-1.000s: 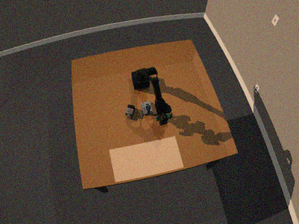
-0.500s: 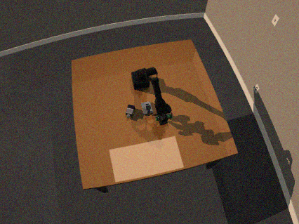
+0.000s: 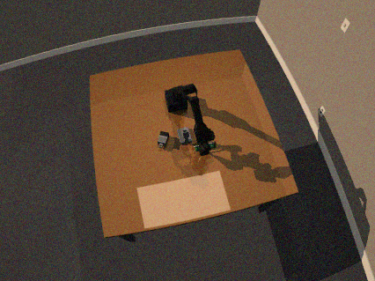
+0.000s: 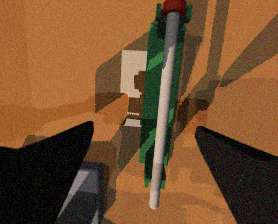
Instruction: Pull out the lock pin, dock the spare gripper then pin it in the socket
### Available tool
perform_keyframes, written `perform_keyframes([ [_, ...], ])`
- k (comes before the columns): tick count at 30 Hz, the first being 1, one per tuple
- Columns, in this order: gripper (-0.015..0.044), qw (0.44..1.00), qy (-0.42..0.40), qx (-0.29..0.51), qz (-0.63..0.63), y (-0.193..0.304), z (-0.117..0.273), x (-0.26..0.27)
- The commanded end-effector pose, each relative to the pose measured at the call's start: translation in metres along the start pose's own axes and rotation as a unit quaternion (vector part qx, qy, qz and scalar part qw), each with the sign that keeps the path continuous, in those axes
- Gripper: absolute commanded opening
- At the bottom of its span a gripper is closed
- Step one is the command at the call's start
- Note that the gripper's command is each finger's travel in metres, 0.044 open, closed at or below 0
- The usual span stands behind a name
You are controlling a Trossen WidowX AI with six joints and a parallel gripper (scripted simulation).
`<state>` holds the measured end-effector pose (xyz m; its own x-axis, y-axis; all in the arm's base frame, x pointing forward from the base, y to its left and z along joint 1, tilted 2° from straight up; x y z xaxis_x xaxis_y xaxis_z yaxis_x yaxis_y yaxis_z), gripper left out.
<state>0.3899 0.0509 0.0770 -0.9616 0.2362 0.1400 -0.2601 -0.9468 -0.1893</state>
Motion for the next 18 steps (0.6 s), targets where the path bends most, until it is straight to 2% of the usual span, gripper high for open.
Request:
perform_keyframes([
  [1,0.044,1.0,0.002,-0.001,0.001,-0.002,0.01,0.001],
  [18,0.044,0.999,-0.029,0.01,-0.009,-0.003,0.034,0.009],
])
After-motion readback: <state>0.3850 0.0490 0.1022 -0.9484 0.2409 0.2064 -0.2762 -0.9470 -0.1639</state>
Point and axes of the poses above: the point midway between the two fingers, 35 mm back from their tips, its own z axis back along the fingers, its own x axis across the jaws, y = z × x, the point moved 9 cm from there along z, back along the fingers, and after that the axes turned 12 degrees about -z, right-handed, at the moved point
